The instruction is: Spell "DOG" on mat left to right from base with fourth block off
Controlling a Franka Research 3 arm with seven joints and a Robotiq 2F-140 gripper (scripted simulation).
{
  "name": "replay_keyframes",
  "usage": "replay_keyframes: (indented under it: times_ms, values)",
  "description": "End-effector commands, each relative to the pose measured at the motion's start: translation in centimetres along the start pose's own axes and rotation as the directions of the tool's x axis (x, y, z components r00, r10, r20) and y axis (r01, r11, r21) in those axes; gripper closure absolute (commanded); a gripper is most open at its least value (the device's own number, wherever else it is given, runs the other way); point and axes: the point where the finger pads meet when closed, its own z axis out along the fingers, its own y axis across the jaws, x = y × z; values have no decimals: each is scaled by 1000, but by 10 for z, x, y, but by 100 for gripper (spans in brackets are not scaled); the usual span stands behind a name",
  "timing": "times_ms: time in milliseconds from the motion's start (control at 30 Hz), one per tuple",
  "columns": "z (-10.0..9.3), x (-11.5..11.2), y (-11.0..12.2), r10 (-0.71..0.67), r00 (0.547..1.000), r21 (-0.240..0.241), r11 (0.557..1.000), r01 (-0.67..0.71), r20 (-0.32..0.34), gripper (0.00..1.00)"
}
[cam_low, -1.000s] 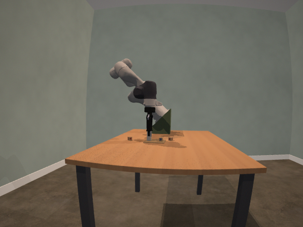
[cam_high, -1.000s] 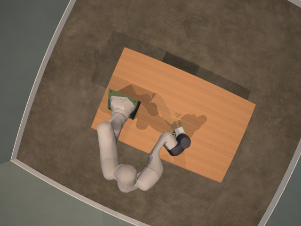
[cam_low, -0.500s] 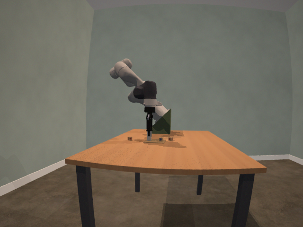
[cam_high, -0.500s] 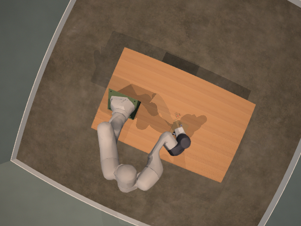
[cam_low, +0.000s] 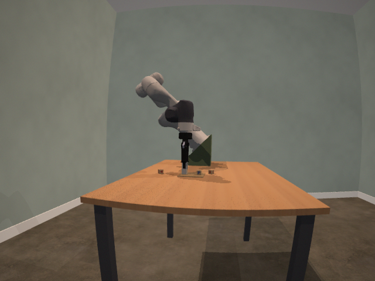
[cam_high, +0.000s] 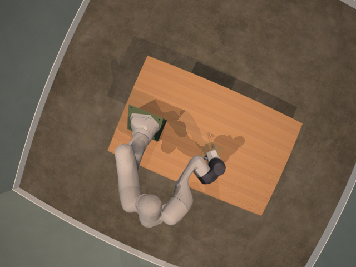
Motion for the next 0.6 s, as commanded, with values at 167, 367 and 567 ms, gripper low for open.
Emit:
replay_keyframes:
  times_ms: [167, 367, 567]
  values:
    - [0, 0, 1, 4, 1000, -3, 1000, -4, -1, 78]
    - [0, 0, 1, 4, 1000, -3, 1000, -4, -1, 75]
    - [0, 0, 1, 4, 1000, -3, 1000, -4, -1, 75]
